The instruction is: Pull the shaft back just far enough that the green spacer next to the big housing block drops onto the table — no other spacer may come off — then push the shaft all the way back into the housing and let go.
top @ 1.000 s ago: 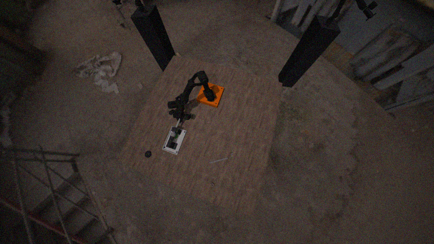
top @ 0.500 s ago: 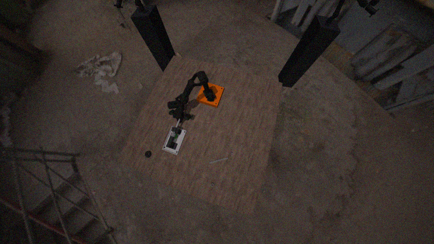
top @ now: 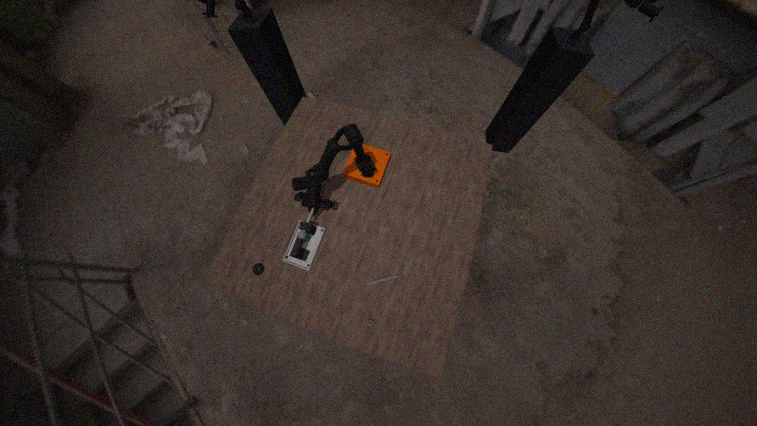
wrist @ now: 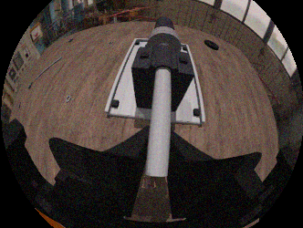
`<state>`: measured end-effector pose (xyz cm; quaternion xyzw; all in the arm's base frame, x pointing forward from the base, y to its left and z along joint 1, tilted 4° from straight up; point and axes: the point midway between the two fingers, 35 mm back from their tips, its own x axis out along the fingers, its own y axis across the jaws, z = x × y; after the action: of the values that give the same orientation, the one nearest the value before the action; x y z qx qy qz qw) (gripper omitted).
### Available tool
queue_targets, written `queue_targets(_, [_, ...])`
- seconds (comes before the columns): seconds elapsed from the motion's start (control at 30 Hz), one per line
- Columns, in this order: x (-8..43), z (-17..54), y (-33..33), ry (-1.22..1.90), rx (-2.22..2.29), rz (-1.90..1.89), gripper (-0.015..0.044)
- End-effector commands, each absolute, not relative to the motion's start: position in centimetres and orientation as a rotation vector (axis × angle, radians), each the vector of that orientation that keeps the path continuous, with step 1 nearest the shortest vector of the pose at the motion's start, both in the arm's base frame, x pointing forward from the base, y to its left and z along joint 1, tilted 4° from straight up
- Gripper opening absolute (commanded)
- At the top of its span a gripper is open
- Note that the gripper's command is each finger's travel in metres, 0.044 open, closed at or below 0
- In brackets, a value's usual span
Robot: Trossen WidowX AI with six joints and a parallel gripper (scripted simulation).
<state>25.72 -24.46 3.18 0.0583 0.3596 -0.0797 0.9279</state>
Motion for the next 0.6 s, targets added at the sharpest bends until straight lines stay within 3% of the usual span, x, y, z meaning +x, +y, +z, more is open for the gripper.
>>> queue_targets(0.0, [25.90, 3.26, -24.50, 0.733, 0.120, -0.162, 0.0000])
queue_targets(0.57, [26.11, 3.27, -24.54, 0.733, 0.120, -0.162, 0.0000])
